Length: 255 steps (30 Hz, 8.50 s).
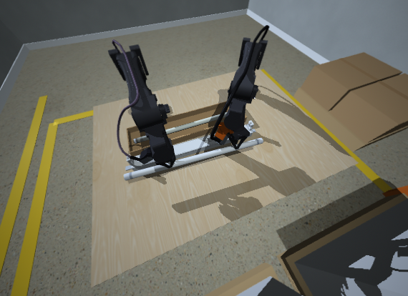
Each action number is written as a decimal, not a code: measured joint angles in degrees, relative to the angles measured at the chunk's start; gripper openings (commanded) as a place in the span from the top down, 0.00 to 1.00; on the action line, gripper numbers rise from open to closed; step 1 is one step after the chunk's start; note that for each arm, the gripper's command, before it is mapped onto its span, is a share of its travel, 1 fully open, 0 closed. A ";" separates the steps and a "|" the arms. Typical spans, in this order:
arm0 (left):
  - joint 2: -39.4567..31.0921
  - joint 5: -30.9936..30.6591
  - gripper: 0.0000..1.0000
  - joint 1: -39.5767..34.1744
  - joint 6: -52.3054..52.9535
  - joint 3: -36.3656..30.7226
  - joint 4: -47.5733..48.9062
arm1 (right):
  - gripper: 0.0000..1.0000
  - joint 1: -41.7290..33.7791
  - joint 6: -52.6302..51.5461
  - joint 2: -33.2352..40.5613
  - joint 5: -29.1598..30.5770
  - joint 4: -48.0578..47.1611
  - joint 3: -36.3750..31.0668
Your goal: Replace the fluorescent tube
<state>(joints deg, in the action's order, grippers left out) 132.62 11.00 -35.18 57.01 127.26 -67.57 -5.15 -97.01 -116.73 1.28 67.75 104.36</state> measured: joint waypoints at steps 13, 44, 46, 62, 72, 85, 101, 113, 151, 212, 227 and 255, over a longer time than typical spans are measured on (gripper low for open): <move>-0.72 0.09 0.89 -0.13 -0.15 -0.76 0.24 | 0.89 -0.04 -0.04 0.42 -0.04 -0.17 -0.48; -2.95 0.24 0.89 -0.59 -0.72 -4.74 1.97 | 0.89 -0.24 -0.11 2.19 -0.02 -1.03 -3.02; -2.91 0.24 0.89 -0.66 -0.76 -4.81 1.99 | 0.89 -0.20 -0.09 2.21 -0.02 -1.01 -3.02; -4.39 0.37 0.89 -1.03 -1.20 -6.95 2.58 | 0.89 -0.37 -0.15 3.39 -0.02 -1.38 -4.66; -5.03 0.42 0.89 -1.38 -1.62 -8.76 3.13 | 0.89 -0.50 -0.20 3.98 0.02 -1.55 -5.97; -5.70 0.55 0.89 -1.44 -1.73 -9.40 3.34 | 0.89 -0.61 -0.24 4.61 0.04 -1.79 -6.51; -7.39 0.70 0.89 -1.90 -2.38 -12.26 4.46 | 0.89 -0.81 -0.28 6.05 0.02 -2.69 -8.70; -8.72 0.87 0.89 -2.29 -2.82 -14.16 5.14 | 0.89 -0.96 -0.35 7.19 0.09 -2.99 -9.99; -9.57 0.96 0.89 -2.56 -3.15 -15.72 5.88 | 0.89 -1.05 -0.39 7.85 0.11 -3.37 -11.13; -13.14 1.42 0.89 -3.82 -4.70 -20.83 6.91 | 0.89 -1.68 -0.66 11.26 0.09 -4.24 -15.41; -13.81 1.51 0.89 -4.17 -5.16 -22.10 7.30 | 0.89 -1.79 -0.72 12.04 0.13 -4.37 -16.46; -16.06 1.84 0.89 -5.11 -6.40 -25.92 8.26 | 0.89 -2.36 -0.94 14.27 0.09 -5.09 -19.67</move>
<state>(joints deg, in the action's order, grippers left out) 116.55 12.84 -40.29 50.61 101.34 -59.31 -7.51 -97.95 -102.45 1.37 62.65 84.68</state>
